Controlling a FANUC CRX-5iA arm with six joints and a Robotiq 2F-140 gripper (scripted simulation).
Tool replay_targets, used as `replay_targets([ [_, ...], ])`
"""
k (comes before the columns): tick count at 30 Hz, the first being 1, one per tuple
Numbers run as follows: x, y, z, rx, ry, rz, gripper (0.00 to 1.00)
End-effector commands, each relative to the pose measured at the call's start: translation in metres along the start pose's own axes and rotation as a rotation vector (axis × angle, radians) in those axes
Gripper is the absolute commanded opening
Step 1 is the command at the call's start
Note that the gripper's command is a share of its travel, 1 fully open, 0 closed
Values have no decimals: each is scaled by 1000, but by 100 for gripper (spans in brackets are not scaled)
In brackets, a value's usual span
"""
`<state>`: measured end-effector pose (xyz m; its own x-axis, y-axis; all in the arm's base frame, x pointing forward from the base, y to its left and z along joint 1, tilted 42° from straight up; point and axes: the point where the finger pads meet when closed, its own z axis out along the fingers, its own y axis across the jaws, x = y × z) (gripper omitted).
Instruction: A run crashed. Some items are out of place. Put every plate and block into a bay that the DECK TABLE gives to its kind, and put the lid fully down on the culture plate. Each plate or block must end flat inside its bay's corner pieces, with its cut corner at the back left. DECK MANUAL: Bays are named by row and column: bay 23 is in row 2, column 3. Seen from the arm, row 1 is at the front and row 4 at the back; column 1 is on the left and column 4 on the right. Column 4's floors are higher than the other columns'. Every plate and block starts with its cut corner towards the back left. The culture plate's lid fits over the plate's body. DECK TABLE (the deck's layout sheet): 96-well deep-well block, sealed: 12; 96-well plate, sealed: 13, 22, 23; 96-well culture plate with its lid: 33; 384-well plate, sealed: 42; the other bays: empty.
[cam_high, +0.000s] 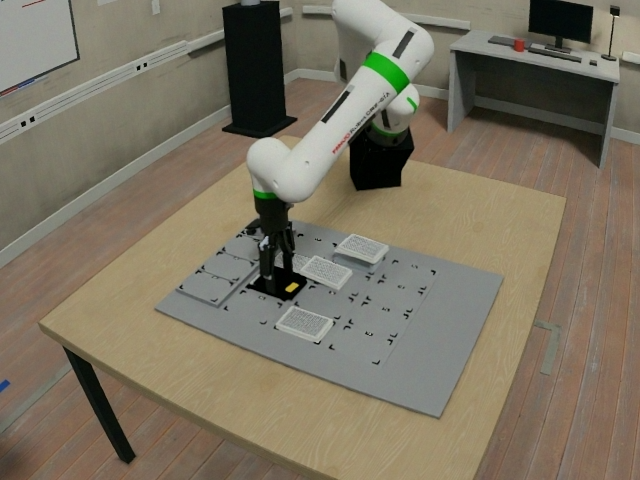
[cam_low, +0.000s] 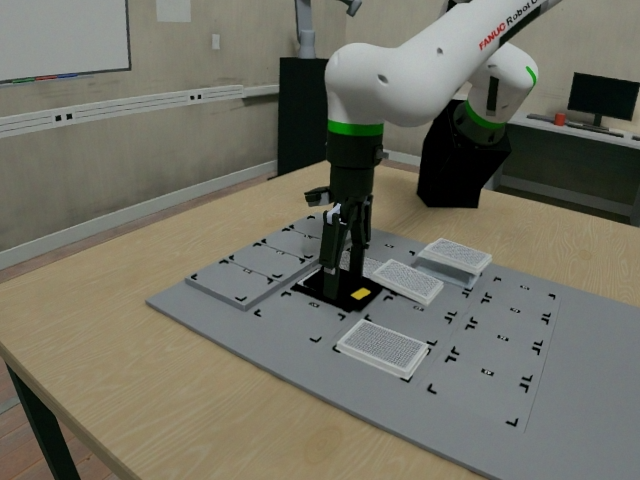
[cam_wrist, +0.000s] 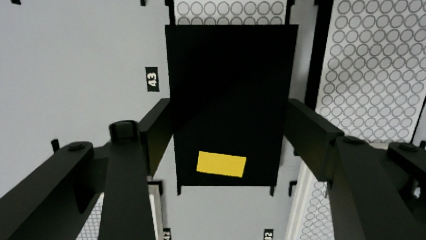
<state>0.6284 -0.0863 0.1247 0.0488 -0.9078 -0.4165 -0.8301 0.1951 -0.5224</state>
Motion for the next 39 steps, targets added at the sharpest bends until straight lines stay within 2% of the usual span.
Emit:
replay_targets([
  [1, 0, -1, -1, 1, 1, 0, 10],
  [17, 0, -1, -5, 1, 1, 0, 10],
  [39, 0, -1, -32, 1, 1, 0, 10],
])
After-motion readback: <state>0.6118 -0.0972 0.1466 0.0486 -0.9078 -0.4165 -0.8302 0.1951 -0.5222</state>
